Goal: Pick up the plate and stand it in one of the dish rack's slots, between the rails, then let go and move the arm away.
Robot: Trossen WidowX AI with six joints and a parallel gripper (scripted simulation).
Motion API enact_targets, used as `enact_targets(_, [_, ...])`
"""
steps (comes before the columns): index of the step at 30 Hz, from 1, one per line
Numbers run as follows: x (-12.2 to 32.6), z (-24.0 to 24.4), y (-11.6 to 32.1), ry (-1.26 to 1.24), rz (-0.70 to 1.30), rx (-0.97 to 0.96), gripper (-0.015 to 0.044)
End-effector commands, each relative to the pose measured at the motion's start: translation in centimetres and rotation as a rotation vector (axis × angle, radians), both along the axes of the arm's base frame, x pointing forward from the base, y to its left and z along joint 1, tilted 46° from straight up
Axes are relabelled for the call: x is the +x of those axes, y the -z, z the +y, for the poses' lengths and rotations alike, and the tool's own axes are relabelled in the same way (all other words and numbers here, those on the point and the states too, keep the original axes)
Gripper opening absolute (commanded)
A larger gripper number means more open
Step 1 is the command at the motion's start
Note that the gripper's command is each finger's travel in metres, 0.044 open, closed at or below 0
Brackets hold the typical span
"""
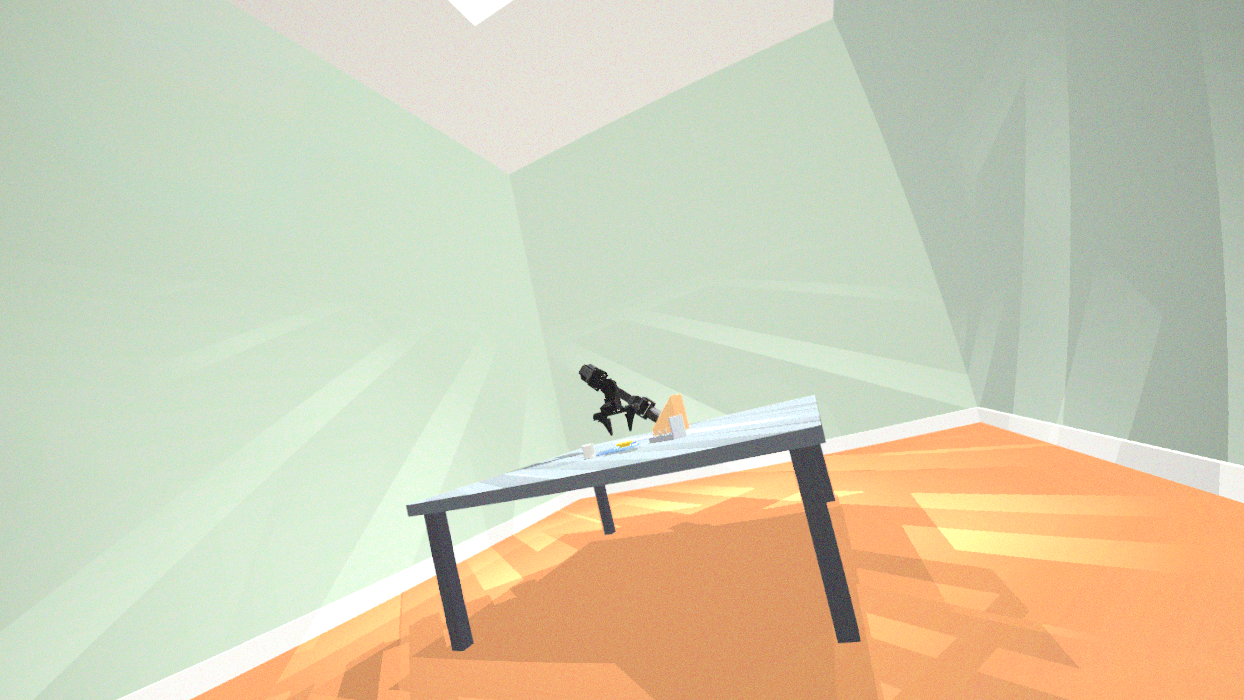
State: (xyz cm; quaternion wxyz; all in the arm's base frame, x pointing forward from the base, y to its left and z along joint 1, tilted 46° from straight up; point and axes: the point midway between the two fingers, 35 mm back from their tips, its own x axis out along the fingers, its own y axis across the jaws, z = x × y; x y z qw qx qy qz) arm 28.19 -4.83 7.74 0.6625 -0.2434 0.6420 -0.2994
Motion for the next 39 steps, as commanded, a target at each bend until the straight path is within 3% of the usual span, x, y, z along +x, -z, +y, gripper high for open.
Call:
enact_targets(1, [-0.1, -0.4, 0.5, -0.006, 0.01, -0.005, 0.04])
enact_targets(31, [-0.3, -3.6, 3.8, -0.006, 0.01, -0.008, 0.04])
enact_targets(39, [-0.3, -3.6, 3.8, -0.006, 0.01, -0.008, 0.0377])
